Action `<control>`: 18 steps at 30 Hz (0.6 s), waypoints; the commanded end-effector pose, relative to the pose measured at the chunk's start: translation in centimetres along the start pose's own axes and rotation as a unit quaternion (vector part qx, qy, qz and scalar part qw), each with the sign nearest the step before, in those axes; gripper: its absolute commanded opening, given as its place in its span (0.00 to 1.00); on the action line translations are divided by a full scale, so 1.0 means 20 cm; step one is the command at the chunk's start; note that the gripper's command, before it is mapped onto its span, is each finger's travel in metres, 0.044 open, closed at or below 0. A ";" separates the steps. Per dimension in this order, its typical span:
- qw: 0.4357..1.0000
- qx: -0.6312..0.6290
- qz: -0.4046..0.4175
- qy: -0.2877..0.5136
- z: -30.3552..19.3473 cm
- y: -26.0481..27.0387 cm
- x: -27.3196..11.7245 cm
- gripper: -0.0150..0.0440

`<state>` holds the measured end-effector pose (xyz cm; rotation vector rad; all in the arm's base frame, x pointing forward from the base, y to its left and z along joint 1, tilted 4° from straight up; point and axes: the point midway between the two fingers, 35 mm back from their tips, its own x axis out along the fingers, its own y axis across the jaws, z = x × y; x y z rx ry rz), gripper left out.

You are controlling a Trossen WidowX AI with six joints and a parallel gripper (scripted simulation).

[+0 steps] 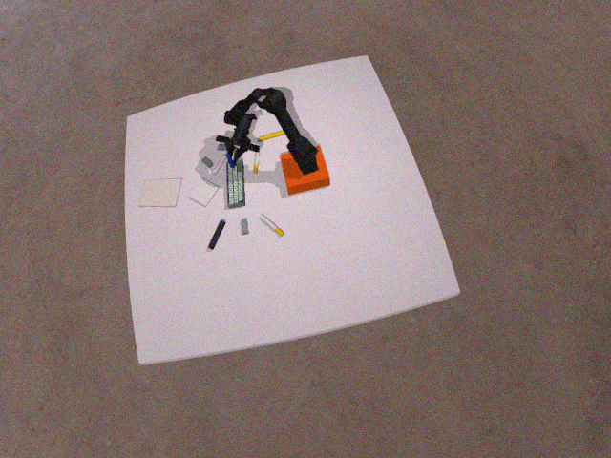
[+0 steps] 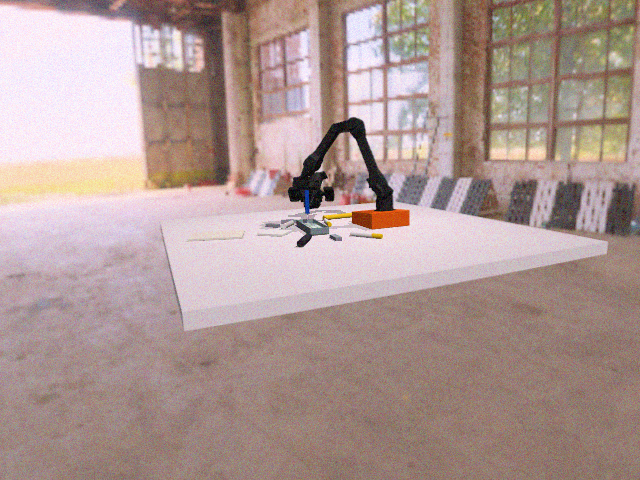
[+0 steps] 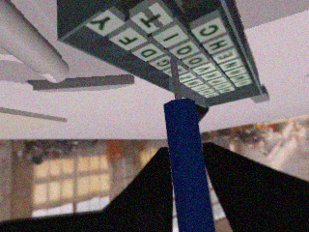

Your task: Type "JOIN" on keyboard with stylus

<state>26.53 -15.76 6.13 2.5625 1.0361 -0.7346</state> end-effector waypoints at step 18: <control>1.000 0.000 0.000 0.002 0.05 0.00 0.03 0.39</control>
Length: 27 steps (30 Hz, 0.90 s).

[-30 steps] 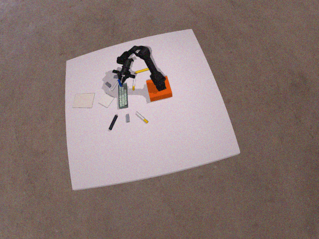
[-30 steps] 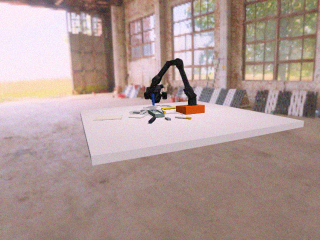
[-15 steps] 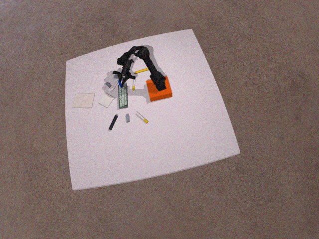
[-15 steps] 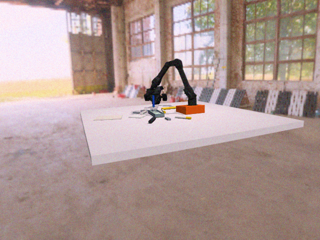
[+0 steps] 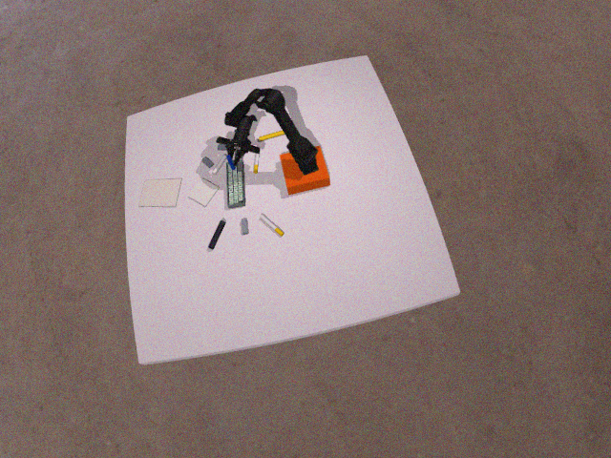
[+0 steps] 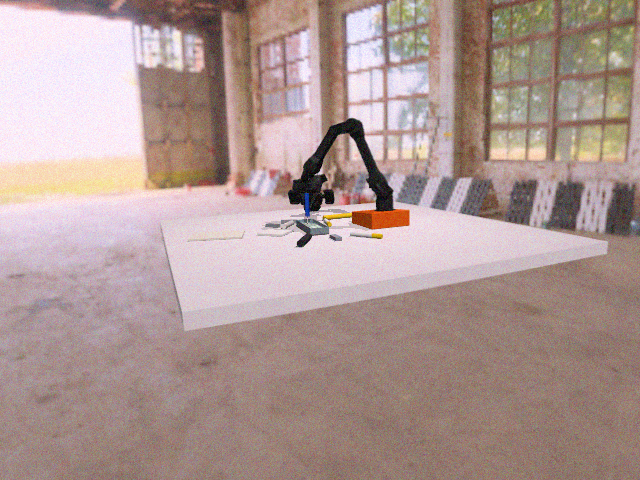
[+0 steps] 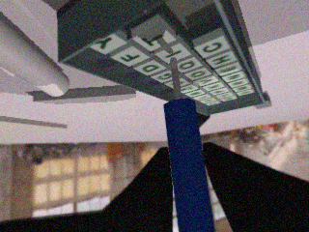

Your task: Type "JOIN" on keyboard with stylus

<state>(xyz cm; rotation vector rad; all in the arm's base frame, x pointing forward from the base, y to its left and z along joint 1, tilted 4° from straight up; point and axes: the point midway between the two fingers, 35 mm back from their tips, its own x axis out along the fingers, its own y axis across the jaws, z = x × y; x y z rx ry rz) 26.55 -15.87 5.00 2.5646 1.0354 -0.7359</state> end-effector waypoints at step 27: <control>1.000 -0.001 0.000 0.002 -0.08 0.00 -0.05 0.39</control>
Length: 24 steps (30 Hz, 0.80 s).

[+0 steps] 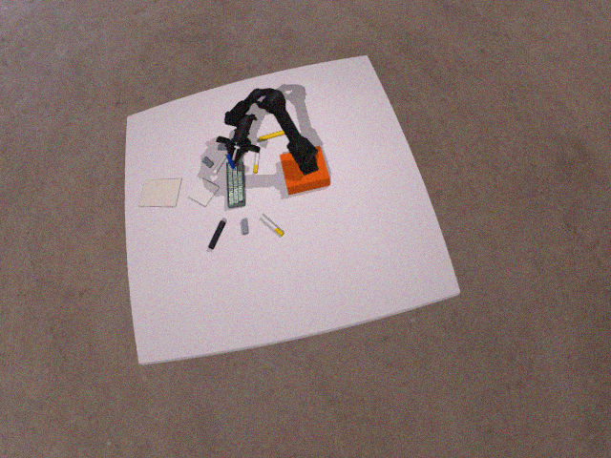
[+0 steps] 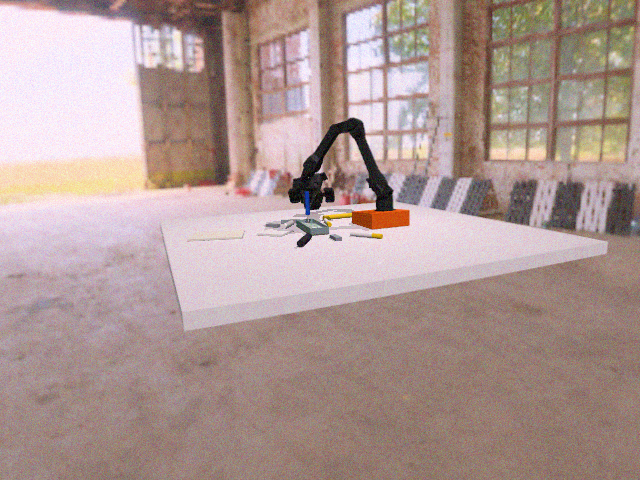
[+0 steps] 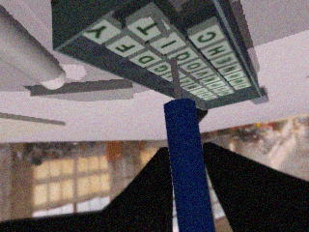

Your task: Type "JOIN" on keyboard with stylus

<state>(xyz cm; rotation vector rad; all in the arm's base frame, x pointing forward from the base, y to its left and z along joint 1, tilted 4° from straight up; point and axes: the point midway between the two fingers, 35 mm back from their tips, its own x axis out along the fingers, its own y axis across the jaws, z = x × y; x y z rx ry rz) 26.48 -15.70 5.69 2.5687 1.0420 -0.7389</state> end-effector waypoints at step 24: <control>1.000 -0.007 0.004 -0.001 -0.17 -0.10 0.04 0.25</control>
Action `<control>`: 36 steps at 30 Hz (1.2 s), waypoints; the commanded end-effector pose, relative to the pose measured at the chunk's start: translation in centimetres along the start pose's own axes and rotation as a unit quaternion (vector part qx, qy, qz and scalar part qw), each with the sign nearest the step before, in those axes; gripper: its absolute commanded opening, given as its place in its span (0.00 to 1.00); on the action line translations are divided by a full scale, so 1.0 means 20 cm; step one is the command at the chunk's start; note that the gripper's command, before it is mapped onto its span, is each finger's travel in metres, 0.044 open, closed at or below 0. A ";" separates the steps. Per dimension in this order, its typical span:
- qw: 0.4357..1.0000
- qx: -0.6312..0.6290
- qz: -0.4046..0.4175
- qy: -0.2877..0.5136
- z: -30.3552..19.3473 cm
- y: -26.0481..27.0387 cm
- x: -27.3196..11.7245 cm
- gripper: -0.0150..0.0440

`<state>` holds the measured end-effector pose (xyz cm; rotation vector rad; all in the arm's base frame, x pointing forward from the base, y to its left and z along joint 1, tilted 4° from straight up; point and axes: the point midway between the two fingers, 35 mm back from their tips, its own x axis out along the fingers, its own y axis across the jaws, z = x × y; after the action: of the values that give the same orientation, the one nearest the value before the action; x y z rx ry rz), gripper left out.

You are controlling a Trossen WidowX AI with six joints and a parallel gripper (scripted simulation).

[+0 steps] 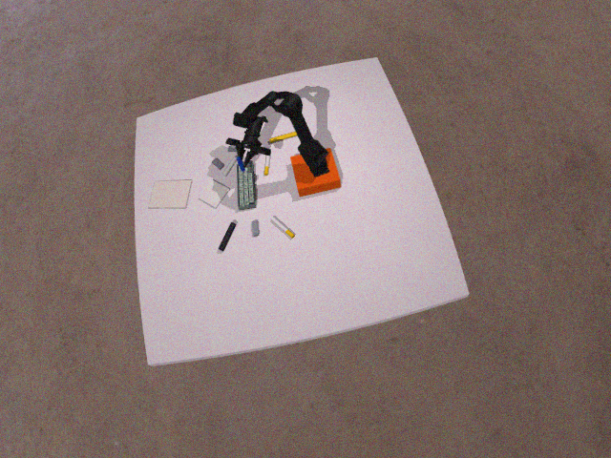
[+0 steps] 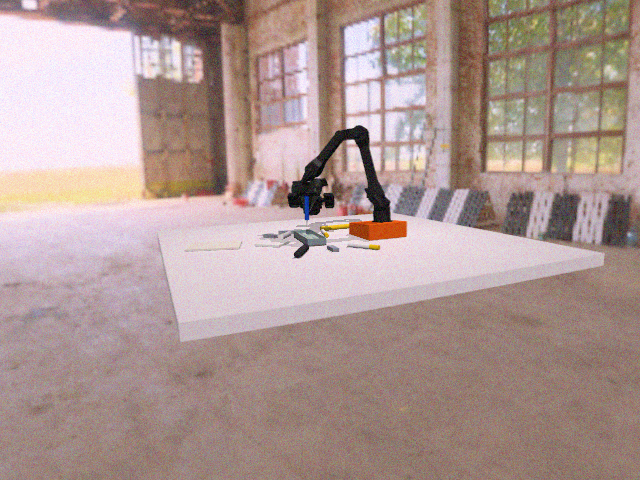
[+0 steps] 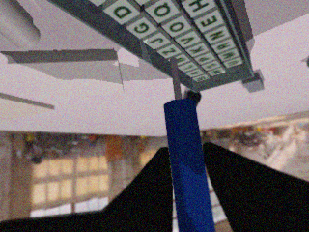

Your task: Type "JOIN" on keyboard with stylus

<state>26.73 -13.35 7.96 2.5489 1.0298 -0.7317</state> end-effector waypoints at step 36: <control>1.000 0.008 -0.003 0.007 0.01 -0.20 0.21 0.39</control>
<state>26.48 -8.33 5.34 2.5659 1.0397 -0.7244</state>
